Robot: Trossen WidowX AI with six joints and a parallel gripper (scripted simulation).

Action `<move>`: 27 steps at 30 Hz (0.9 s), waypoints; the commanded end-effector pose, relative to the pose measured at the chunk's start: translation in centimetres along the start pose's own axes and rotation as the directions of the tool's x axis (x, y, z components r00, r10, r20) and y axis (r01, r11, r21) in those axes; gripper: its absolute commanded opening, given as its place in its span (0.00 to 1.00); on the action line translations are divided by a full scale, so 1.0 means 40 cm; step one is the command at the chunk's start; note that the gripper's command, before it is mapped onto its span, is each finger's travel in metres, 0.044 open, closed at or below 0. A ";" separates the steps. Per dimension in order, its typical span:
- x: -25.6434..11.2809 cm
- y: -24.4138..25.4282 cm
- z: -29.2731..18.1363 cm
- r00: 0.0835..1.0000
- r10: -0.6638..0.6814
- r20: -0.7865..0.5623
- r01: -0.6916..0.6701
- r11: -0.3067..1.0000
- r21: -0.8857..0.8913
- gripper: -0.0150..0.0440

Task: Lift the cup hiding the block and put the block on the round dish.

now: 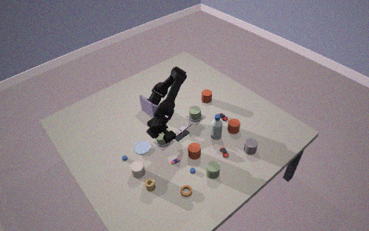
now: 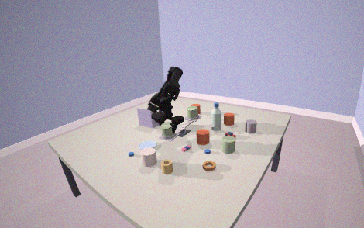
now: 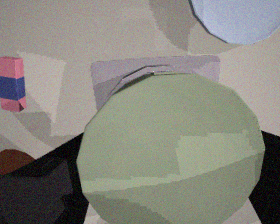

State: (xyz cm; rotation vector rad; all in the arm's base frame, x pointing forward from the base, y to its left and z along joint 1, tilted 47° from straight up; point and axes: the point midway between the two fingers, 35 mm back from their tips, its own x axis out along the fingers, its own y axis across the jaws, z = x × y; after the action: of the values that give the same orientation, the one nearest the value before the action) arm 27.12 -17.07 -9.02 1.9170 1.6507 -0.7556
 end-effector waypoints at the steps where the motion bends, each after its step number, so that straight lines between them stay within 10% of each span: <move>1: -0.020 0.004 0.008 1.000 0.008 0.008 -0.008 1.000 -0.004 0.25; 27: -0.103 0.009 0.012 1.000 0.008 0.010 -0.007 1.000 -0.003 0.25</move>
State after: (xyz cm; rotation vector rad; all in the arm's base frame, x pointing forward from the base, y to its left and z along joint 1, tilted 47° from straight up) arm 26.88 -19.03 -6.70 1.9254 1.6763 -0.7544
